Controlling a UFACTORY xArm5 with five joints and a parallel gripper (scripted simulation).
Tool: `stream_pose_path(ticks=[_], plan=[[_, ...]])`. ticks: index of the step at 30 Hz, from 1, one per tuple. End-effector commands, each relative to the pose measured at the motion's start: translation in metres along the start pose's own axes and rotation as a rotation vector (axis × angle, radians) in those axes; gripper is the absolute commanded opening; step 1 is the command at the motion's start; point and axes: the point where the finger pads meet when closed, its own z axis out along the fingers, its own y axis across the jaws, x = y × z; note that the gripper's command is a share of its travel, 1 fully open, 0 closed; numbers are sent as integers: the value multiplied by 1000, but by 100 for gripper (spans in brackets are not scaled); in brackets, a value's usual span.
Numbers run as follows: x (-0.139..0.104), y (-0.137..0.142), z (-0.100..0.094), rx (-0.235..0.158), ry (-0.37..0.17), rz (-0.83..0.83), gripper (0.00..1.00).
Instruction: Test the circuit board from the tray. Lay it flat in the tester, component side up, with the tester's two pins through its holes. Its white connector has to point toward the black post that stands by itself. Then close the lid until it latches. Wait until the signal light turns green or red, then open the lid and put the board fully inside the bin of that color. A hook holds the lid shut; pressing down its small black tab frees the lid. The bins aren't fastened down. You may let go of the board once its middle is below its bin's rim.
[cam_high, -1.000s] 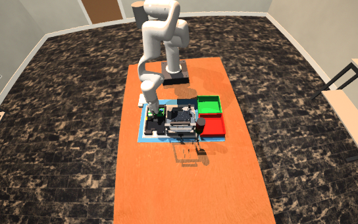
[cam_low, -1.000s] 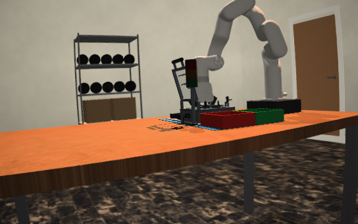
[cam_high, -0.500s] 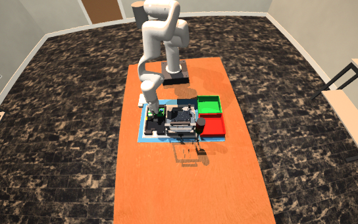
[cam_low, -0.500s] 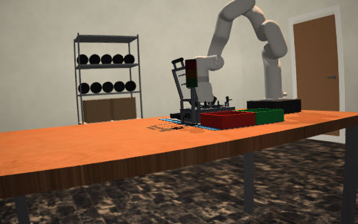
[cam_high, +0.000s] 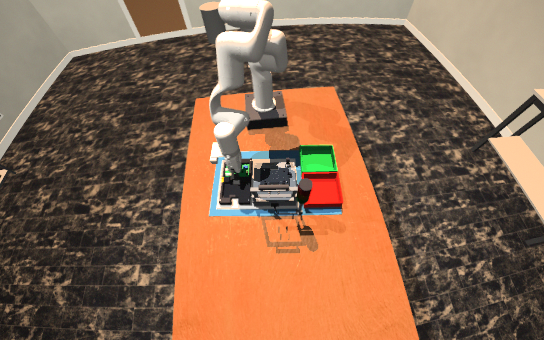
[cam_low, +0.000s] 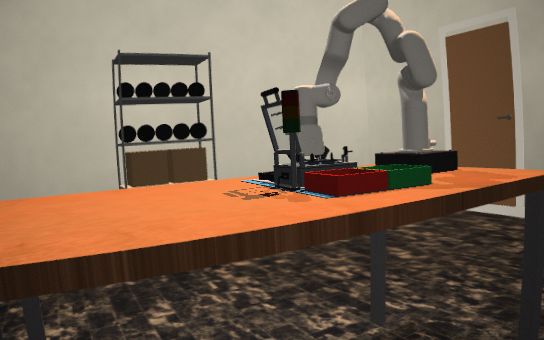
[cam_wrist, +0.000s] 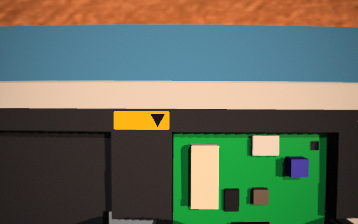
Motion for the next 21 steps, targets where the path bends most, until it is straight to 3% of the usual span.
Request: stream_pose_path(ticks=[1, 21], plan=[[0, -1, -1, 3, 1, 0, 85], [0, -1, -1, 3, 1, 0, 79]])
